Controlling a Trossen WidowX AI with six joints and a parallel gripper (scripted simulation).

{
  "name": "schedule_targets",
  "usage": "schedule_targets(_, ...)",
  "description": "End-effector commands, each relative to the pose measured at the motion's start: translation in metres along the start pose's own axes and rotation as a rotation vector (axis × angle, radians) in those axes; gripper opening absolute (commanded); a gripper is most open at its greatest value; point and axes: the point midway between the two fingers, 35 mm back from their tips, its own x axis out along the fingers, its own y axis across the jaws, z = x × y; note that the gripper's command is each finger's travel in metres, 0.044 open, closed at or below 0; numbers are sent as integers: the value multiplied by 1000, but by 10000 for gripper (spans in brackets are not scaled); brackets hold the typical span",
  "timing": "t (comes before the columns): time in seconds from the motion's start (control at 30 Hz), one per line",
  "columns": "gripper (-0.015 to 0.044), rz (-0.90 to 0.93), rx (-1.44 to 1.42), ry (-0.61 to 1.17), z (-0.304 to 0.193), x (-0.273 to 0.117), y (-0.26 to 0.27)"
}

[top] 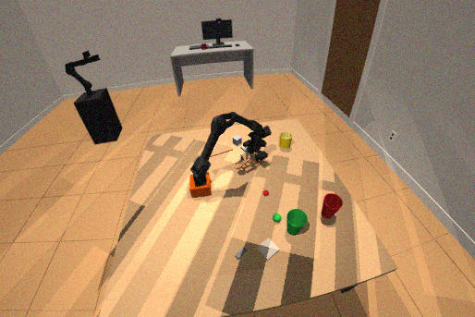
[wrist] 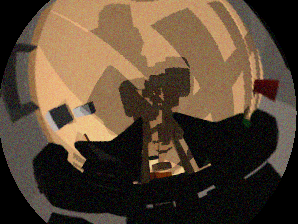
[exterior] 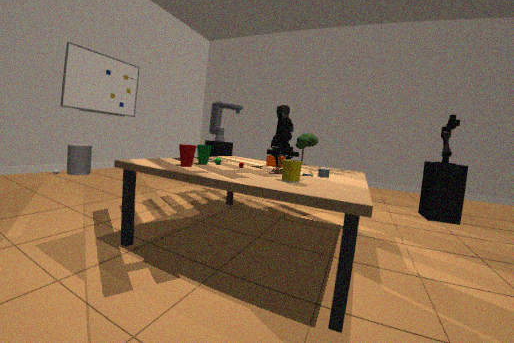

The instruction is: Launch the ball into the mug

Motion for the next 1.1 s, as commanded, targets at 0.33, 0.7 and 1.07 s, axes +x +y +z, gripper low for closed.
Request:
schedule_targets(0.33, 0, -1, 3, 0, 1, -46, 0)
schedule_targets(0.7, 0, -1, 3, 0, 2, -28, -1)
schedule_targets(1.07, 0, -2, 4, 0, 2, -10, -1)
